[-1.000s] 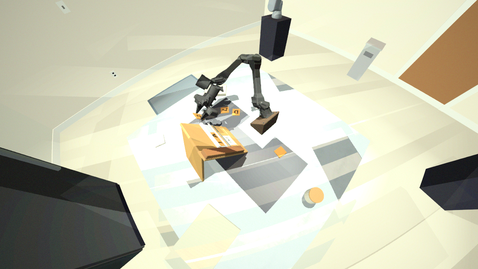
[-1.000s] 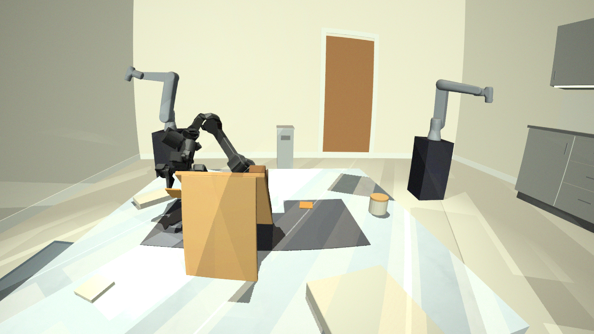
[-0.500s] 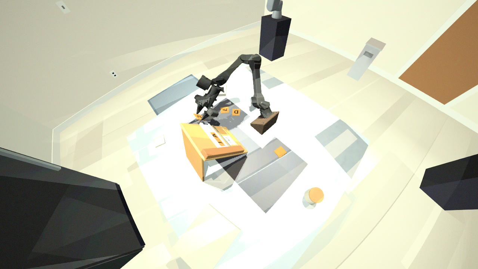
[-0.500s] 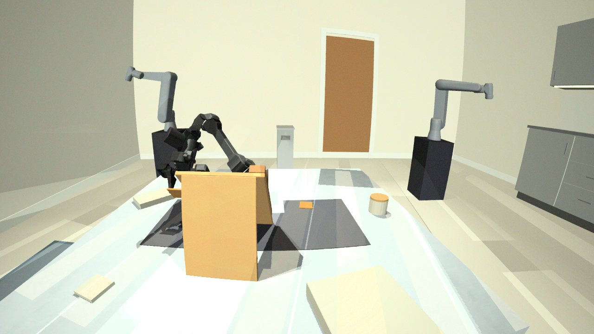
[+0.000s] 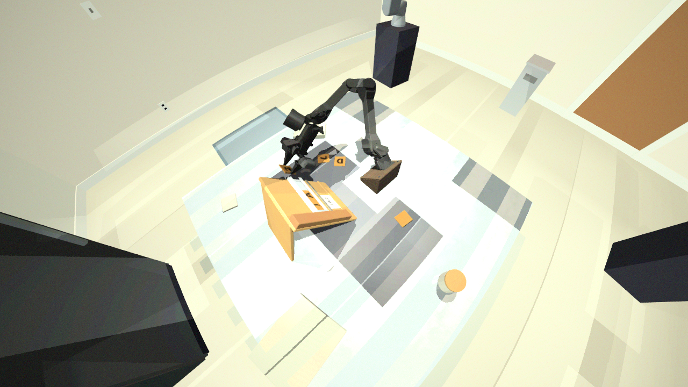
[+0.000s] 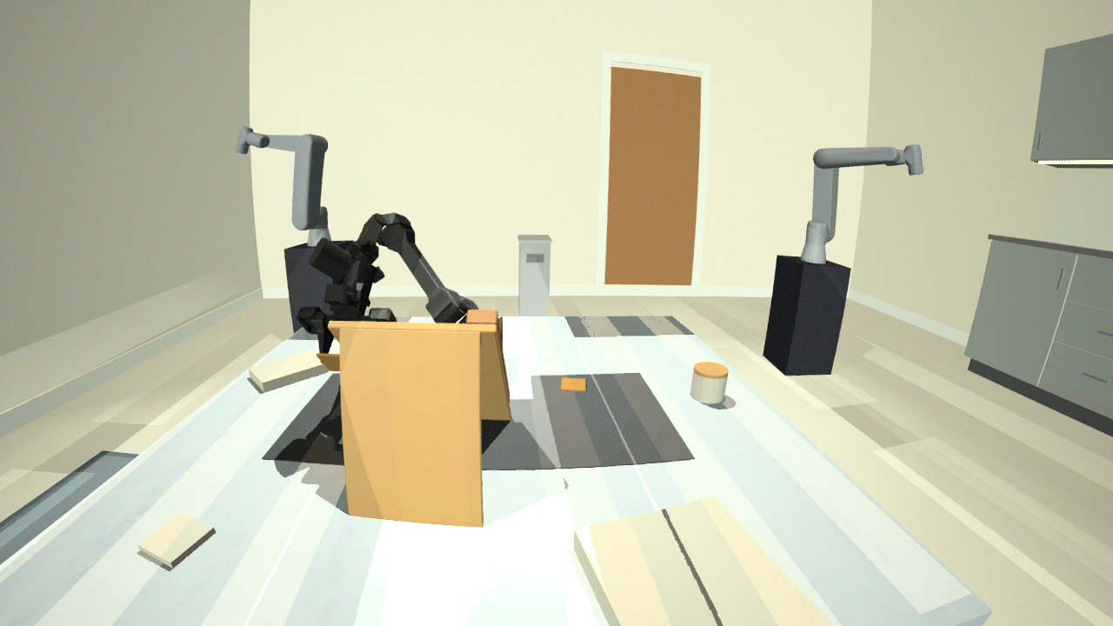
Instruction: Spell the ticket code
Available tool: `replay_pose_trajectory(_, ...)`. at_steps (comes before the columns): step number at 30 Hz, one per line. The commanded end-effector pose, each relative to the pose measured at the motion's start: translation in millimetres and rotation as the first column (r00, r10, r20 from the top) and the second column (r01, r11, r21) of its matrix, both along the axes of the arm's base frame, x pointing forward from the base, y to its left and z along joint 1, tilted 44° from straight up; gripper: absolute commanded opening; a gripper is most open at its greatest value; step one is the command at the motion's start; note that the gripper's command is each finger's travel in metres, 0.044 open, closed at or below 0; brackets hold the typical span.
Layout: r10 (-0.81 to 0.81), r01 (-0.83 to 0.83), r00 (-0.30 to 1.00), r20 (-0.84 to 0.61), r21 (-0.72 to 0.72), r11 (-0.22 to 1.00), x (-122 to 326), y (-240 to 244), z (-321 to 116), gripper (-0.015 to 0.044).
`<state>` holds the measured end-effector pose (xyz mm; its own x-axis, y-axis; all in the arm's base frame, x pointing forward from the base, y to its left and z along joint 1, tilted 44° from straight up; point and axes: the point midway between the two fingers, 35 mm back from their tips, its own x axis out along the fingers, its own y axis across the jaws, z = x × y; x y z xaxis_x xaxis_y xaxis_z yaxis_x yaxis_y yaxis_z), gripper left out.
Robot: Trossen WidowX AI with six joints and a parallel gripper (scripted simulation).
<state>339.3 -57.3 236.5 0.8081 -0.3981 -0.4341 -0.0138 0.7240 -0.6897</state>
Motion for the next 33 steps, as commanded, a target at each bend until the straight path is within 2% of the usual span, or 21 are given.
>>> replay_pose_trajectory(1,-0.005,0.005,1.0,0.0,0.001,1.0,-0.2,0.9,-2.8,0.0)
replay_pose_trajectory(33,-0.005,0.005,1.0,-0.001,0.002,1.0,-0.1,12.4,-14.1,0.0)
